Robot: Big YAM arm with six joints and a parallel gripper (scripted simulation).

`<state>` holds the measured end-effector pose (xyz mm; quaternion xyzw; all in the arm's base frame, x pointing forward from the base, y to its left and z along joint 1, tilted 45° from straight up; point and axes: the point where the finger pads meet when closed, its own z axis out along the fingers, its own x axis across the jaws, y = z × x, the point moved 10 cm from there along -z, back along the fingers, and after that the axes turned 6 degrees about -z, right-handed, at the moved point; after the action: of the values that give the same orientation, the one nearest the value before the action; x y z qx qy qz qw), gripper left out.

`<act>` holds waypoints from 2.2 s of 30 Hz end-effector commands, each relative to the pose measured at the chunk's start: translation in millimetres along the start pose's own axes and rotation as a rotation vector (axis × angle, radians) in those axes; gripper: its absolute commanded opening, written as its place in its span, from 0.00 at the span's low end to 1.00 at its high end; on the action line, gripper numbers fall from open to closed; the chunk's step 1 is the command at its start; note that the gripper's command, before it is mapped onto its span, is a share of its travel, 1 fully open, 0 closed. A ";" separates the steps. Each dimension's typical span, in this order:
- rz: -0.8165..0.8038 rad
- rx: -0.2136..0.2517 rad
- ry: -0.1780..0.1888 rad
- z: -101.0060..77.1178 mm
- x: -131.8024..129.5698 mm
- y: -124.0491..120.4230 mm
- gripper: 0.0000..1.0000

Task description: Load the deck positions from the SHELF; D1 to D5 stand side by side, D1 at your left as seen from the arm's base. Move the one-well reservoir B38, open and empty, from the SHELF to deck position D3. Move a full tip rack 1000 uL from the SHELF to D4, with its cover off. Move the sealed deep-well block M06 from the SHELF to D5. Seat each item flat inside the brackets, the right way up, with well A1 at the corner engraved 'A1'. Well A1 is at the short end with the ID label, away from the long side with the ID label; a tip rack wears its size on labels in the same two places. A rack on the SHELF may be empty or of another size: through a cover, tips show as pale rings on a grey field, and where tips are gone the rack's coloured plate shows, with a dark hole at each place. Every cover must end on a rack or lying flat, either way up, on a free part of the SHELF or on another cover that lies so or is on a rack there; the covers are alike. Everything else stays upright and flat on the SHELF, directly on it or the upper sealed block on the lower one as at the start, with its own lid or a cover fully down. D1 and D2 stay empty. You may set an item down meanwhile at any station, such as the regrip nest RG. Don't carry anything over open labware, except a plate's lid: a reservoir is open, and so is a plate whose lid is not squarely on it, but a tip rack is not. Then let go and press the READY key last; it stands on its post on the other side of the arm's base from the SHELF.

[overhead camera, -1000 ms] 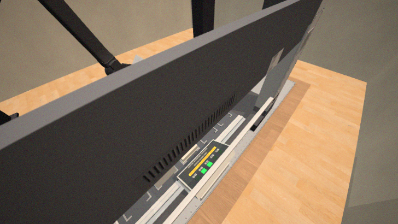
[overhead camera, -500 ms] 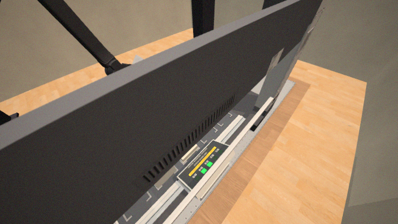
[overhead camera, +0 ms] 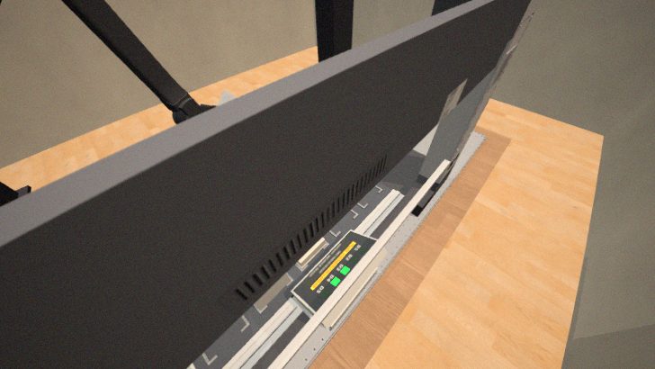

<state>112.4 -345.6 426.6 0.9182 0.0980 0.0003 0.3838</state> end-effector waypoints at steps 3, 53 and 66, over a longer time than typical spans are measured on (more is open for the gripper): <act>0.006 -0.051 0.005 -15.7 -1.8 12.1 0.00; 0.017 -0.088 0.015 -87.5 -2.0 16.4 0.00; 0.018 -0.088 0.016 -106.5 -2.6 15.1 0.00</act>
<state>108.4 -303.3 467.1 0.9198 0.1006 -0.0018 0.3792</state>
